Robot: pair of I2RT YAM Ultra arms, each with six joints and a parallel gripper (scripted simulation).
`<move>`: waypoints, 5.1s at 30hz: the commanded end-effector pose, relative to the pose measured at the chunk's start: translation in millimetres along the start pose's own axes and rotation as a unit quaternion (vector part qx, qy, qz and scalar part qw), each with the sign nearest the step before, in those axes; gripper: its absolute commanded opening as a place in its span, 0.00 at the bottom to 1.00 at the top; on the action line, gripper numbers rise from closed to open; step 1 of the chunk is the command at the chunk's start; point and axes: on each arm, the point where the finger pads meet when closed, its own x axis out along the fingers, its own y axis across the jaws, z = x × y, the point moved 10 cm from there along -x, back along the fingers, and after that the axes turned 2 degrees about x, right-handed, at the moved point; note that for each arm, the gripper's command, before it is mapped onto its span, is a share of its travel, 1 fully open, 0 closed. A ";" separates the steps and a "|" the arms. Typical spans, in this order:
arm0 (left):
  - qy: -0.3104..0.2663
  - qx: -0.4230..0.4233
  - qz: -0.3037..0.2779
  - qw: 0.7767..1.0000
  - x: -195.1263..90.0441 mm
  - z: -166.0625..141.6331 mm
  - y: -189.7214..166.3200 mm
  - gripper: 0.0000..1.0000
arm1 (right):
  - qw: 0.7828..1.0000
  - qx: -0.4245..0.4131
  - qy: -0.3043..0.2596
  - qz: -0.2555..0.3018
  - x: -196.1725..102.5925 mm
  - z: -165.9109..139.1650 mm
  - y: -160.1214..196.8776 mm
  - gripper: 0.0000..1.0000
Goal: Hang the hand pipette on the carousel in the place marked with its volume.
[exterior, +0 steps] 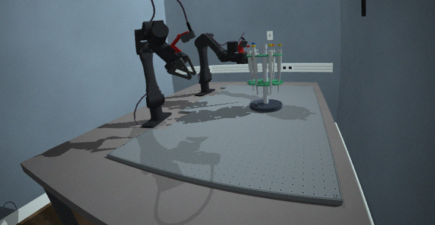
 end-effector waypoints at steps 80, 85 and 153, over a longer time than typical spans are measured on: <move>-0.029 0.004 0.006 1.000 22.9 17.5 -1.0 0.12 | 1.000 -0.011 -0.019 -0.007 -6.0 7.3 -2.7 1.00; -0.029 0.004 0.006 1.000 22.9 17.5 -1.0 0.12 | 1.000 -0.011 -0.019 -0.007 -6.0 7.3 -2.7 1.00; -0.043 0.006 0.003 0.999 19.7 26.9 -1.4 0.12 | 1.000 -0.011 -0.019 -0.007 -6.0 7.3 -2.7 1.00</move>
